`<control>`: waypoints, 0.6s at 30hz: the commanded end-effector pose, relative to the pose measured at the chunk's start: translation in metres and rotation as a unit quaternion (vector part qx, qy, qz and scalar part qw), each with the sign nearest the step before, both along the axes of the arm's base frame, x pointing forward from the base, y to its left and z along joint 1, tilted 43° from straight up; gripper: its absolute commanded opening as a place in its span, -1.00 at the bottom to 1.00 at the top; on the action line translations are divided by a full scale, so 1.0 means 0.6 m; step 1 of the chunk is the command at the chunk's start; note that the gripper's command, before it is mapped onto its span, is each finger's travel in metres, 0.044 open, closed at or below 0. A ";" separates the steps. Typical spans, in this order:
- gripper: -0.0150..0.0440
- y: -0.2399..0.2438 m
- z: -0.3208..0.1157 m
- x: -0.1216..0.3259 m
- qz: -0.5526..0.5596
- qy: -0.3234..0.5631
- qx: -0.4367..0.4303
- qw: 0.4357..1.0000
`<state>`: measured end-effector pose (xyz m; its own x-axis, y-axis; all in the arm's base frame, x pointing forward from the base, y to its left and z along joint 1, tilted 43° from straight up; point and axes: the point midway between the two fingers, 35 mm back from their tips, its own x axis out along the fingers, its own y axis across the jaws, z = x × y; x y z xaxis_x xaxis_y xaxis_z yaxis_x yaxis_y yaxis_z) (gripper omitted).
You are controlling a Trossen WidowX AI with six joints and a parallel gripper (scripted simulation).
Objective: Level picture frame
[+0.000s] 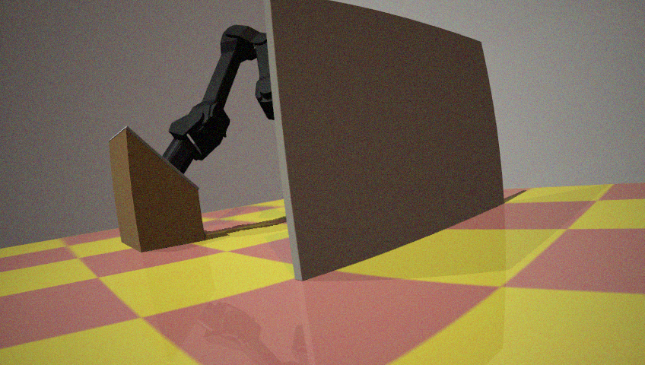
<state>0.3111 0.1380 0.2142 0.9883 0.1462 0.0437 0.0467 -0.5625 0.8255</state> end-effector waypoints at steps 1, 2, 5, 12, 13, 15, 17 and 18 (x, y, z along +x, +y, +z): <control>0.39 0.000 0.002 0.003 0.000 -0.001 0.004 1.000; 0.39 0.000 0.002 0.004 0.000 -0.001 0.004 1.000; 0.39 0.002 0.003 0.011 0.000 -0.001 0.004 1.000; 0.39 0.005 0.005 0.029 0.000 -0.002 0.004 1.000; 0.39 0.005 0.005 0.032 0.000 -0.002 0.004 1.000; 0.39 0.006 0.005 0.037 0.000 -0.002 0.004 1.000; 0.39 0.007 0.006 0.043 0.000 -0.002 0.004 1.000; 0.39 0.007 0.006 0.045 0.000 -0.002 0.004 1.000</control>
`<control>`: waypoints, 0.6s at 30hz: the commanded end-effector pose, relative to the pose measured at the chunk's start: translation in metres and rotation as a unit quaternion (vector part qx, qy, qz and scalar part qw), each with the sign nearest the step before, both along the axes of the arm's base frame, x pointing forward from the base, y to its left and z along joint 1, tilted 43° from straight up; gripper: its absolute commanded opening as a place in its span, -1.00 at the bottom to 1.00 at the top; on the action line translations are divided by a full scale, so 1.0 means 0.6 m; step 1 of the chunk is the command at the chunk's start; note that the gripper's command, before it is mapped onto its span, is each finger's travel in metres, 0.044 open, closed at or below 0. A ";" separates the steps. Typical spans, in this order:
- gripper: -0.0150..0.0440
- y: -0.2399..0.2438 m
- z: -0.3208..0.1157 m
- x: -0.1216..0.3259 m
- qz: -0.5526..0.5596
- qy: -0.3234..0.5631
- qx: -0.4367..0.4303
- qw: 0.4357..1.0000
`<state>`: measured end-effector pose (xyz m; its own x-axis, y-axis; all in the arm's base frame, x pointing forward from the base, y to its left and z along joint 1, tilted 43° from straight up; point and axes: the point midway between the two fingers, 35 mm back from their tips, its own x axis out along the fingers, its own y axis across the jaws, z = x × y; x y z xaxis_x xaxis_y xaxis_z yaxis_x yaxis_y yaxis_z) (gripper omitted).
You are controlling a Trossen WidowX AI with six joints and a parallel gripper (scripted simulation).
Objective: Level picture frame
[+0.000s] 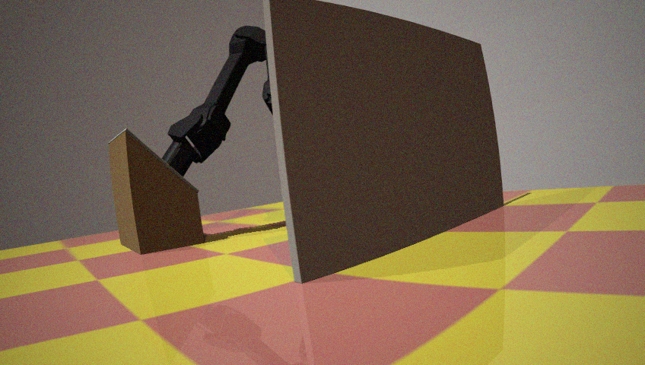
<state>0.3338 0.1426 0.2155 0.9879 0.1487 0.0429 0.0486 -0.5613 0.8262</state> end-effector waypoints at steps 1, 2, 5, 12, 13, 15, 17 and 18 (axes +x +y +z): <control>0.39 0.000 0.004 0.010 -0.001 -0.002 0.005 1.000; 0.39 0.000 0.004 0.013 -0.001 -0.003 0.005 1.000; 0.39 0.001 0.004 0.021 -0.001 -0.003 0.005 1.000; 0.39 0.001 0.004 0.028 -0.001 -0.003 0.005 1.000; 0.39 0.001 0.004 0.028 -0.001 -0.003 0.005 1.000; 0.39 0.001 0.004 0.028 -0.001 -0.003 0.005 1.000; 0.39 0.001 0.004 0.028 -0.001 -0.003 0.005 1.000; 0.39 0.001 0.004 0.028 -0.001 -0.003 0.005 1.000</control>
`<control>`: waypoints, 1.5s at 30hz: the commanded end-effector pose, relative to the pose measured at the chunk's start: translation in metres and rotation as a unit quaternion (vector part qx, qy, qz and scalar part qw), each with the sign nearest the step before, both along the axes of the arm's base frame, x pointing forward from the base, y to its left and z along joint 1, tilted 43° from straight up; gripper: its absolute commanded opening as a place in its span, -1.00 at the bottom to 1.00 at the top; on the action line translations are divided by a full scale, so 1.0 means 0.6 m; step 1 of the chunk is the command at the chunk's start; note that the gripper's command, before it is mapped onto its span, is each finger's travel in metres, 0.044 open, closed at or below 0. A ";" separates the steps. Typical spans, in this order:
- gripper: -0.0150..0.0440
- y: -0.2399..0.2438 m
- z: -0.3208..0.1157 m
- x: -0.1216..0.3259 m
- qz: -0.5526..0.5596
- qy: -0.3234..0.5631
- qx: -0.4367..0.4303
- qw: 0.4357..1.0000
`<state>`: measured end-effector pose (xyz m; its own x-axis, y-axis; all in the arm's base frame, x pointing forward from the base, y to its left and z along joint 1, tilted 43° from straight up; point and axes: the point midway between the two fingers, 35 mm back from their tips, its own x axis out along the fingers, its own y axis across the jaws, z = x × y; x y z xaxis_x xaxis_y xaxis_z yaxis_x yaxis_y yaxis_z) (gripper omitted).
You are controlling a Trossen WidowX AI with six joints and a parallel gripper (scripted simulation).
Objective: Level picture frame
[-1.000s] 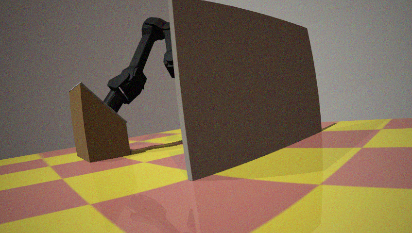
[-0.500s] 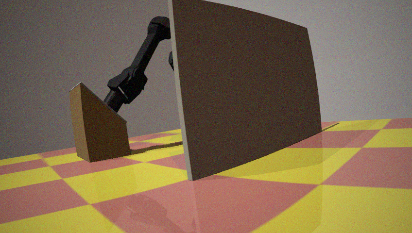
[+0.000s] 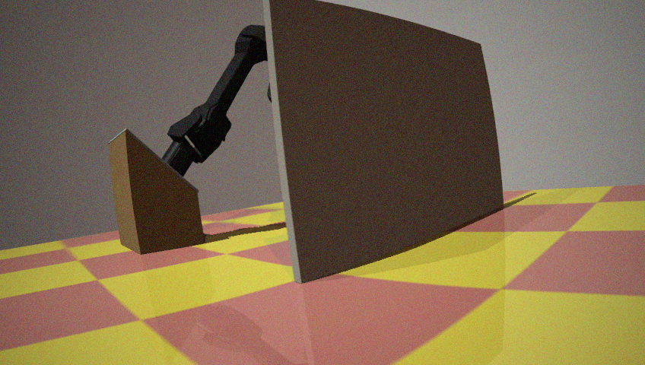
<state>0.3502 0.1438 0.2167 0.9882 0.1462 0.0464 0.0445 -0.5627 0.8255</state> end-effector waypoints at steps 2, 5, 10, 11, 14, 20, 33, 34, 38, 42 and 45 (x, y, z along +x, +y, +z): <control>0.39 -0.001 0.002 0.001 0.000 -0.001 0.004 1.000; 0.39 -0.001 0.002 0.001 0.000 -0.001 0.004 1.000; 0.39 -0.001 0.002 0.001 0.000 -0.001 0.004 1.000; 0.39 -0.001 0.002 0.001 0.000 -0.001 0.004 1.000; 0.39 -0.001 0.002 0.001 0.000 -0.001 0.004 1.000; 0.39 -0.001 0.002 0.001 0.000 -0.001 0.004 1.000; 0.16 -0.001 0.002 0.001 0.000 -0.001 0.004 1.000; 0.14 -0.001 0.002 0.001 0.000 -0.001 0.004 1.000; 0.05 -0.001 0.002 0.001 0.000 -0.001 0.004 1.000; -0.04 -0.001 0.002 0.001 0.000 -0.001 0.004 1.000; -0.11 -0.001 0.002 0.001 0.000 -0.001 0.004 1.000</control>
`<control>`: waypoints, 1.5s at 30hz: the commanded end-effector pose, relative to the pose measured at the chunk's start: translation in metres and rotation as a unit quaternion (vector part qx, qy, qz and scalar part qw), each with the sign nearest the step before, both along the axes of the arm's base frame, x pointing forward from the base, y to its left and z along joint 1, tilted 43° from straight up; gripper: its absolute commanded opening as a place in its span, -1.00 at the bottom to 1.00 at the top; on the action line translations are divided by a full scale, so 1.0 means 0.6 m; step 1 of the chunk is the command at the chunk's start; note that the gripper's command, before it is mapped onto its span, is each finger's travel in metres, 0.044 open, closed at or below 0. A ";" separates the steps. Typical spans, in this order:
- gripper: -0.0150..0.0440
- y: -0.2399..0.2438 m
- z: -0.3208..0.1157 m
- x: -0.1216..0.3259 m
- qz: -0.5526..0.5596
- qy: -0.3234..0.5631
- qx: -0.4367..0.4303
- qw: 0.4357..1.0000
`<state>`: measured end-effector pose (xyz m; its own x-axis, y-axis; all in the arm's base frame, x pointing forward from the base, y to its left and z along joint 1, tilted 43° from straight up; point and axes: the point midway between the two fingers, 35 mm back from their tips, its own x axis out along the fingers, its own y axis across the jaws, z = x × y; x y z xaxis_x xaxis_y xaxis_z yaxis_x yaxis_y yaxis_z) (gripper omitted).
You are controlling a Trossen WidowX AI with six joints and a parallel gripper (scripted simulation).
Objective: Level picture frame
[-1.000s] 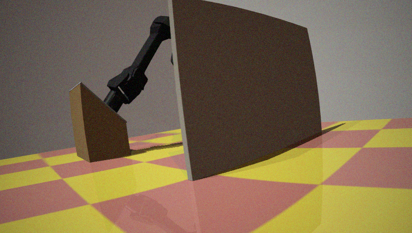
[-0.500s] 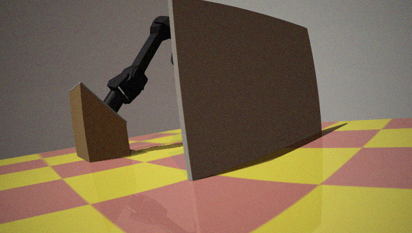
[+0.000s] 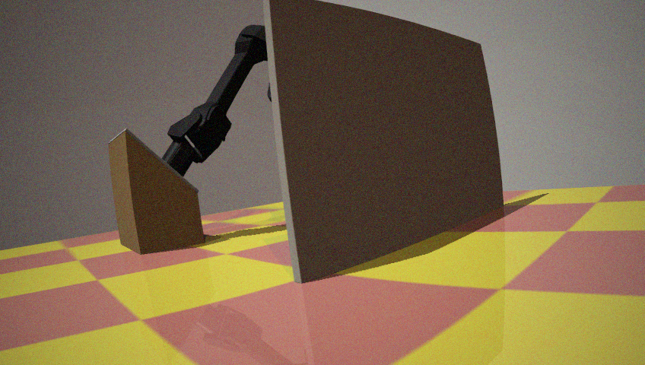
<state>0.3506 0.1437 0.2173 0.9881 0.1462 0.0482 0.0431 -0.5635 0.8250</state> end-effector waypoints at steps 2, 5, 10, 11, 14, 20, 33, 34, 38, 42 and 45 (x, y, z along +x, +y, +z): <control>-0.15 0.000 0.001 0.000 0.000 0.000 0.004 1.000; -0.22 0.000 0.001 0.000 0.000 0.000 0.004 1.000; -0.49 0.000 0.001 0.000 0.000 0.000 0.004 1.000; -0.49 0.000 0.001 0.000 0.000 0.000 0.004 1.000; -0.49 -0.001 0.001 0.000 0.000 0.000 0.004 1.000; -0.49 -0.001 0.002 0.000 0.000 0.000 0.004 1.000; -0.49 -0.005 0.008 0.001 0.000 0.000 0.003 1.000; -0.49 -0.006 0.008 0.001 0.000 0.000 0.003 1.000; -0.49 -0.007 0.010 0.001 0.000 0.000 0.003 1.000; -0.49 -0.008 0.012 0.001 0.000 0.000 0.003 1.000; -0.49 -0.009 0.013 0.001 0.000 -0.001 0.003 1.000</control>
<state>0.3506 0.1422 0.2203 0.9867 0.1582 0.0381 0.0575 -0.5581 0.8278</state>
